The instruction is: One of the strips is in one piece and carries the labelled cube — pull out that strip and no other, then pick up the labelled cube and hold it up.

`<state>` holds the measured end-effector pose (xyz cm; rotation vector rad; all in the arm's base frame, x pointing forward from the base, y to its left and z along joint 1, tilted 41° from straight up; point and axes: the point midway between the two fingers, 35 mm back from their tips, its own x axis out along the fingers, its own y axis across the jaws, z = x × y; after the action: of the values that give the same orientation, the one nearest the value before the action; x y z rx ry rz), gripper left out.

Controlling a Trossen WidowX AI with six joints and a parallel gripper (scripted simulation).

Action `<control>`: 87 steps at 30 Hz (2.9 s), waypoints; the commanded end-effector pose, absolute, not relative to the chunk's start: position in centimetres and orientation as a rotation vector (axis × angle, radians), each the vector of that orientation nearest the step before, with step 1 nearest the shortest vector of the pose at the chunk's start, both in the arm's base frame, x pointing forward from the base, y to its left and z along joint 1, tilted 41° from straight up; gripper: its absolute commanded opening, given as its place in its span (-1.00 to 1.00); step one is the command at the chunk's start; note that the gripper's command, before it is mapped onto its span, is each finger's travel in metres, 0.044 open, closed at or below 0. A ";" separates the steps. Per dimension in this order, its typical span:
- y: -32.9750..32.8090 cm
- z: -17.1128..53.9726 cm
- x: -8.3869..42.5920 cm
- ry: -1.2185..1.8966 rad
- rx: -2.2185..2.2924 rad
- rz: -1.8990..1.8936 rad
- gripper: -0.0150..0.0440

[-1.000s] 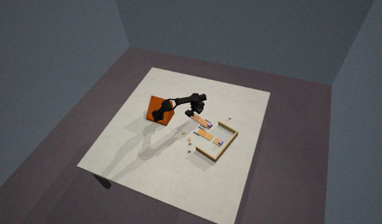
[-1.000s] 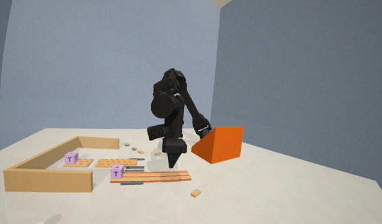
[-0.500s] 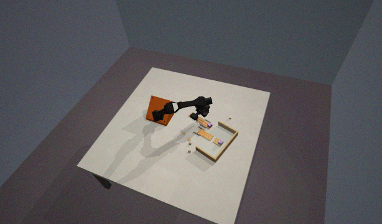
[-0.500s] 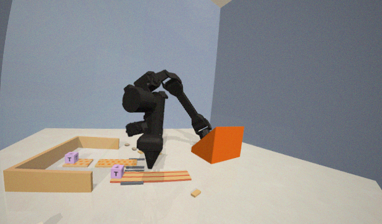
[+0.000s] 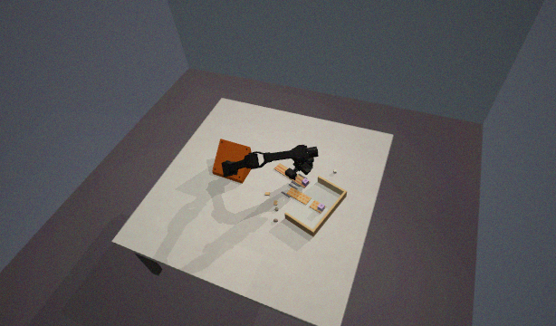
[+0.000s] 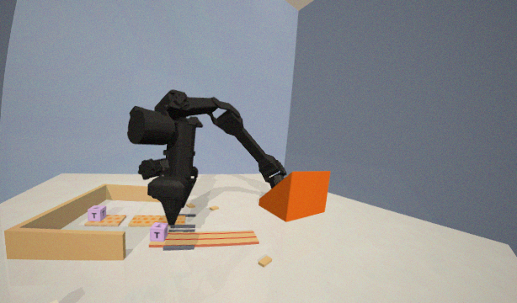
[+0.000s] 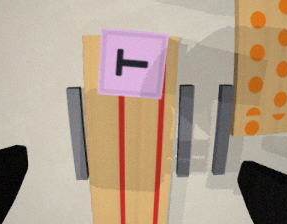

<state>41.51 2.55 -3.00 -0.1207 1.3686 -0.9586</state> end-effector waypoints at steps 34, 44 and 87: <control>-1.0 -4.9 44.7 1.361 -0.128 -0.958 0.36; -2.0 -6.0 44.5 1.361 -0.129 -0.959 0.36; 1.3 -1.8 36.7 1.367 -0.130 -0.957 -0.49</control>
<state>37.43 0.97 -2.06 -0.1388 1.3700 -0.9613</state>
